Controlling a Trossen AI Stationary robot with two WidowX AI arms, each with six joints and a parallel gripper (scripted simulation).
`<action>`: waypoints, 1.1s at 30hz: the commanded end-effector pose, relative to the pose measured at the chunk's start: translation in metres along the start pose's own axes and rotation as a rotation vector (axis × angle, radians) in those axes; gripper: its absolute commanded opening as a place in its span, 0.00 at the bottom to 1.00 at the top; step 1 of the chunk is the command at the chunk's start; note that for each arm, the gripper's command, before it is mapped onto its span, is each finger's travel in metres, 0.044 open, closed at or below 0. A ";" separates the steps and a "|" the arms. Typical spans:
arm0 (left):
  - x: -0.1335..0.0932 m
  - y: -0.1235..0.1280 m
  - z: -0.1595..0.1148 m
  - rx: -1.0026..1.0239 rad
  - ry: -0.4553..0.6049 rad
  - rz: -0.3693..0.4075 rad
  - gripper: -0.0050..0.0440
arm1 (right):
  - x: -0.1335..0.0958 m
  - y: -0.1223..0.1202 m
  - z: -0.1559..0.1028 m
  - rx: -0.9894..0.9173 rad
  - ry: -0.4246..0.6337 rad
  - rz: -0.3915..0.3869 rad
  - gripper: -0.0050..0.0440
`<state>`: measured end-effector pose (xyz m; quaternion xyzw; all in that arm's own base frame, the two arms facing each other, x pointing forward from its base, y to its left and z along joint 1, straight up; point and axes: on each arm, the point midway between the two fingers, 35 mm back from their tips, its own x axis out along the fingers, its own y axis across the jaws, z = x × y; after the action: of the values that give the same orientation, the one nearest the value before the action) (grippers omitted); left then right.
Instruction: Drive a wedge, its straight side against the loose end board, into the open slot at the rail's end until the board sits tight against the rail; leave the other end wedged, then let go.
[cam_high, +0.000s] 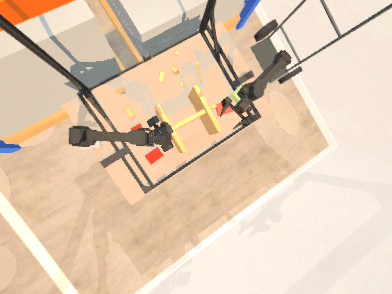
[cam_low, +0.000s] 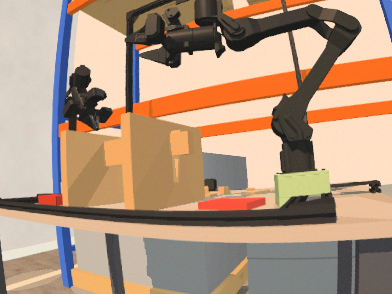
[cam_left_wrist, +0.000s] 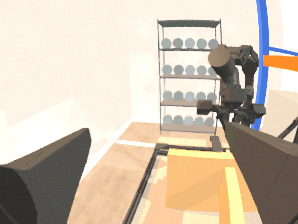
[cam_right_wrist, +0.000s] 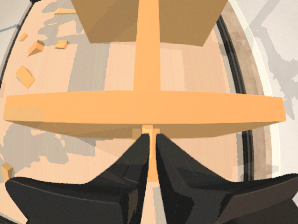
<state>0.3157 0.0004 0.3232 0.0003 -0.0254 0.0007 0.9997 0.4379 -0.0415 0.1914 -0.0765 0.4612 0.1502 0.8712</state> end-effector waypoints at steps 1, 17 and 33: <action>0.000 0.000 0.000 0.000 0.000 -0.001 1.00 | 0.003 0.002 -0.003 -0.001 -0.009 0.002 0.10; 0.000 0.000 0.000 0.000 0.000 -0.001 1.00 | 0.026 0.001 -0.018 -0.001 -0.009 0.002 0.10; 0.000 0.000 0.000 0.000 0.000 -0.001 1.00 | 0.044 0.002 -0.032 -0.001 -0.009 0.002 0.10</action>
<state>0.3157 -0.0001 0.3233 0.0003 -0.0255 0.0000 0.9997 0.4406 -0.0408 0.1514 -0.0801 0.4435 0.1508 0.8799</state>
